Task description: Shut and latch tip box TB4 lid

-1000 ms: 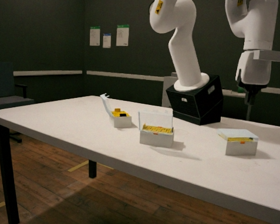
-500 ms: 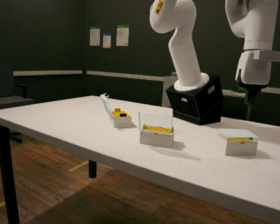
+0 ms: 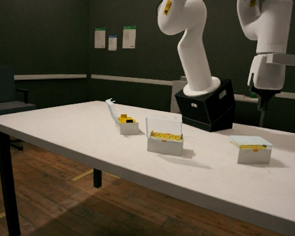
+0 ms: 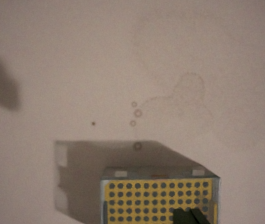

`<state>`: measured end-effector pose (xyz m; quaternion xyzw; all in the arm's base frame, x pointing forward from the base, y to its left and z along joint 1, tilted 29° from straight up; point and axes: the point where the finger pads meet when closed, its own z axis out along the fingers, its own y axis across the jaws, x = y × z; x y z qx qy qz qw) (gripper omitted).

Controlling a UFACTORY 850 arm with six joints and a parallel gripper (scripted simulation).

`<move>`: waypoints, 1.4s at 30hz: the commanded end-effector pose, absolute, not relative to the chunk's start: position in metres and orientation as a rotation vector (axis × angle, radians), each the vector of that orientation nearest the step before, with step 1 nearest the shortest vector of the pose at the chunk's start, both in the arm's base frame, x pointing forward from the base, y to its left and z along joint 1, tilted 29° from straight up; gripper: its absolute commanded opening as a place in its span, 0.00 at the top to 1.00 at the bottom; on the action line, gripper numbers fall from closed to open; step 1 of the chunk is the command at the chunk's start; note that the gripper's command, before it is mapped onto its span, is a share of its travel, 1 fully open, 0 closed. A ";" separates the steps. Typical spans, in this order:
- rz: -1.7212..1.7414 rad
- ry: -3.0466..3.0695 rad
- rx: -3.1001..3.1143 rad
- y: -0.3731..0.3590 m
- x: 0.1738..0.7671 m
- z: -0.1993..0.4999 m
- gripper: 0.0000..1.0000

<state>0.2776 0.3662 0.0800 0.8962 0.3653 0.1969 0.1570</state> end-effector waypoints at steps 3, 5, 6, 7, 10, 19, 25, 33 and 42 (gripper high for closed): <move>0.565 1.046 2.565 0.358 0.276 0.068 1.00; 0.565 1.046 2.565 0.355 0.275 0.064 1.00; 0.565 1.046 2.565 0.353 0.275 0.062 1.00; 0.565 1.046 2.565 0.351 0.275 0.060 1.00; 0.565 1.046 2.565 0.350 0.274 0.058 1.00; 0.565 1.046 2.565 0.335 0.271 0.039 1.00; 0.565 1.046 2.565 0.327 0.270 0.028 1.00; 0.565 1.046 2.565 0.316 0.268 0.013 1.00; 0.565 1.046 2.565 0.306 0.266 0.000 1.00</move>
